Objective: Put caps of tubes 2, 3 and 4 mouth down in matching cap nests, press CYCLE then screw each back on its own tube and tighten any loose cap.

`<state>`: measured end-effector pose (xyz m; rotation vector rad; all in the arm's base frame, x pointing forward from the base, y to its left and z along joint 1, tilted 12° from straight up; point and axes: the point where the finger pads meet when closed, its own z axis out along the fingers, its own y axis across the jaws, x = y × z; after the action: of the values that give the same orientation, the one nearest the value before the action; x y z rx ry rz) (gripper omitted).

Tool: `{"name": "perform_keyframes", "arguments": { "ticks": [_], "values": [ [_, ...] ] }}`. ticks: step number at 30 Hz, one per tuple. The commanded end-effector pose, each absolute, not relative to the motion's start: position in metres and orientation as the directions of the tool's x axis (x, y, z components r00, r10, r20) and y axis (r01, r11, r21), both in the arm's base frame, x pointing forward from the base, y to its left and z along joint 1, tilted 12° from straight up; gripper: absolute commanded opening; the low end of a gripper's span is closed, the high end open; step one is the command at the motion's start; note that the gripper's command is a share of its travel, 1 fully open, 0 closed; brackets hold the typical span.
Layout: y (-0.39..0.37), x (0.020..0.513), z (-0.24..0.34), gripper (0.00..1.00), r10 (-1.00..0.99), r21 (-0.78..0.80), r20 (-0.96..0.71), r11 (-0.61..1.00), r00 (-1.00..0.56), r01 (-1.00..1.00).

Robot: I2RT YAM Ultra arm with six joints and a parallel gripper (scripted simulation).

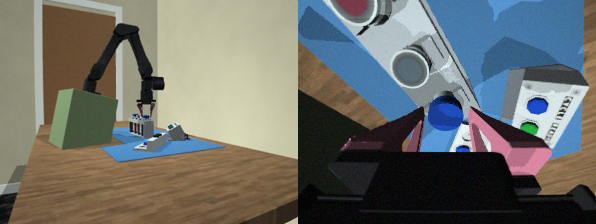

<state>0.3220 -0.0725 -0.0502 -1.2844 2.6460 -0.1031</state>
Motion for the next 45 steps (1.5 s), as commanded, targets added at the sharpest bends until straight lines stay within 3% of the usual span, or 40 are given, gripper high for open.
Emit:
{"name": "perform_keyframes", "arguments": {
  "ticks": [1, 5, 8, 13, 20, 22, 24, 30, 34, 37, 39, 41, 45],
  "values": [
    [-0.0732, 0.3248, -0.0472, 0.49, -0.610, -0.117, -0.186, 0.792, -0.770, -0.599],
    [-0.0732, 0.3248, -0.0472, 0.49, -0.542, -0.101, -0.195, 0.840, -0.818, -0.533],
    [-0.0732, 0.3248, -0.0472, 0.49, -0.321, -0.050, -0.214, 0.947, -0.922, -0.318],
    [-0.0732, 0.3248, -0.0472, 0.49, -0.086, 0.002, -0.220, 0.996, -0.972, -0.089],
    [-0.0733, 0.3248, -0.0472, 0.49, 0.258, 0.077, -0.206, 0.966, -0.944, 0.247],
    [-0.0733, 0.3248, -0.0472, 0.49, 0.258, 0.077, -0.206, 0.966, -0.944, 0.247],
    [-0.0733, 0.3248, -0.0472, 0.49, 0.414, 0.110, -0.190, 0.910, -0.890, 0.400],
    [-0.0732, 0.3248, -0.0472, 0.49, 0.627, 0.153, -0.157, 0.779, -0.763, 0.608],
    [-0.0730, 0.3248, -0.0472, 0.49, 0.800, 0.188, -0.114, 0.600, -0.589, 0.778],
    [-0.0727, 0.3247, -0.0472, 0.49, 0.879, 0.202, -0.086, 0.476, -0.469, 0.856],
    [-0.0727, 0.3247, -0.0472, 0.49, 0.879, 0.202, -0.086, 0.476, -0.469, 0.856],
    [-0.0726, 0.3247, -0.0472, 0.49, 0.950, 0.214, -0.048, 0.311, -0.308, 0.926],
    [-0.0723, 0.3246, -0.0473, 0.49, 0.990, 0.219, -0.011, 0.143, -0.144, 0.965]
  ]
}}
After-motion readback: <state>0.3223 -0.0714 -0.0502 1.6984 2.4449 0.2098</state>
